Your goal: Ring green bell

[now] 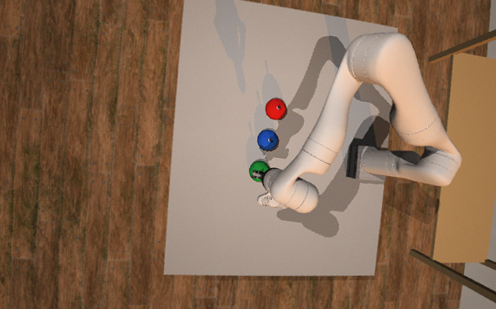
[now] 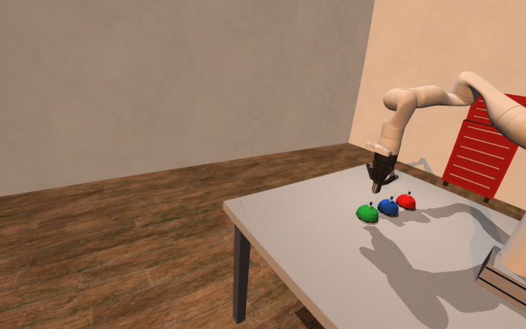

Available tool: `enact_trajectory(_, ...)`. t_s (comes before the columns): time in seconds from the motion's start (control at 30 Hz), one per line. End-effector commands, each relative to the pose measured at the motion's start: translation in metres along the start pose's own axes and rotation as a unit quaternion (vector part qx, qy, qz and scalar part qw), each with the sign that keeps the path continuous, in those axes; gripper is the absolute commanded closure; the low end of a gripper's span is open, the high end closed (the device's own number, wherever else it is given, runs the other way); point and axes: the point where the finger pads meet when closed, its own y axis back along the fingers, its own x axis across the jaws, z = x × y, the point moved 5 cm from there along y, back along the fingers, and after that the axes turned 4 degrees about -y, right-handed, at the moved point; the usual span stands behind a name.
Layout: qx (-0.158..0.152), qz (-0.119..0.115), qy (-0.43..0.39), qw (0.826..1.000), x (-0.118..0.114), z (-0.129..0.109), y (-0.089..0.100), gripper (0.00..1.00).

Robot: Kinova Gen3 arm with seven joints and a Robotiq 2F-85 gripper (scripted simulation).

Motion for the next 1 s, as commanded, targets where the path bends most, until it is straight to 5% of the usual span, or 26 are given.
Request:
enact_trajectory(0.0,0.0,0.006,-0.002,1.0,0.003,0.001,0.009,1.0)
enact_trajectory(0.97,0.0,0.006,-0.002,1.0,0.003,0.001,0.022,1.0)
